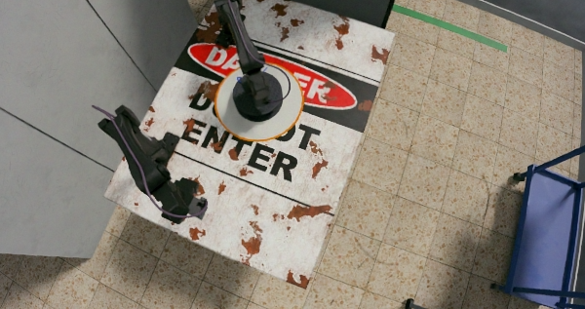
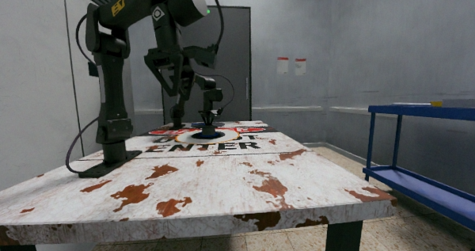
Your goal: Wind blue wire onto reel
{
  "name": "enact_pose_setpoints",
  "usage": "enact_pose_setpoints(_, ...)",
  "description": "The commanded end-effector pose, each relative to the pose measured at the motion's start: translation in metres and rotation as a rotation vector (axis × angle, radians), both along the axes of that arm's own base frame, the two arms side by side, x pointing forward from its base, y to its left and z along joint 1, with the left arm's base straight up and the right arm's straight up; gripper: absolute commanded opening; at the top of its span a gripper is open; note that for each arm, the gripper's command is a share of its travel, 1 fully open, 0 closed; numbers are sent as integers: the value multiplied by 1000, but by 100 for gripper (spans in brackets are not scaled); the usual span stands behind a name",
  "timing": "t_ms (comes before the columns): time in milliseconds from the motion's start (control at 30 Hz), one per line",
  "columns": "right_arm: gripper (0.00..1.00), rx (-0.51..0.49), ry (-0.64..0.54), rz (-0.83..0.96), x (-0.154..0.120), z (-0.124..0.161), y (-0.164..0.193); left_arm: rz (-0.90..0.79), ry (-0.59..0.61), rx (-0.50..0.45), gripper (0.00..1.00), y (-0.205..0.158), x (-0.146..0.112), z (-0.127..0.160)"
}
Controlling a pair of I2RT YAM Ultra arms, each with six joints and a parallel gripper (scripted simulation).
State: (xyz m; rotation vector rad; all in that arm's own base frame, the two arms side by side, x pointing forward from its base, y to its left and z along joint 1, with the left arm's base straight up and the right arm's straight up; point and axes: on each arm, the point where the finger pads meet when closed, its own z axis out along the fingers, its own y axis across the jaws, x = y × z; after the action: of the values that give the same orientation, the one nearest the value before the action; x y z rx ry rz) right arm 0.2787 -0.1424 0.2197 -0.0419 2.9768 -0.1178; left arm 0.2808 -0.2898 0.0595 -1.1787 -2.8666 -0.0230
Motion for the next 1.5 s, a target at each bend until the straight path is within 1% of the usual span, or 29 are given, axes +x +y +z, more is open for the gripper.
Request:
enact_pose_setpoints(0,100,-10,-8,-5,-4,7,3,21,-34,-29,20,-1,9,28)
enact_pose_setpoints(267,100,-10,-8,-5,-4,7,3,21,-34,-29,20,2,6,62)
enact_pose_setpoints(333,100,-10,-8,-5,-4,7,3,21,-34,-29,20,2,6,62)
enact_pose_setpoints(500,100,-10,-8,-5,-4,7,3,21,-34,-29,20,5,4,78)
enact_pose_setpoints(700,100,-10,-8,-5,-4,7,3,21,-66,-63,20,-1,9,92)
enact_pose_setpoints(900,100,-10,-8,-5,-4,7,3,21,-62,-59,20,3,5,93)
enact_pose_setpoints(1067,100,-10,-8,-5,-4,7,3,21,-34,-29,20,12,-4,85)
enact_pose_setpoints(1233,100,-10,-8,-5,-4,7,3,21,-34,-29,20,10,-2,77)
enact_pose_setpoints(1467,100,-10,-8,-5,-4,7,3,21,-34,-29,20,6,2,74)
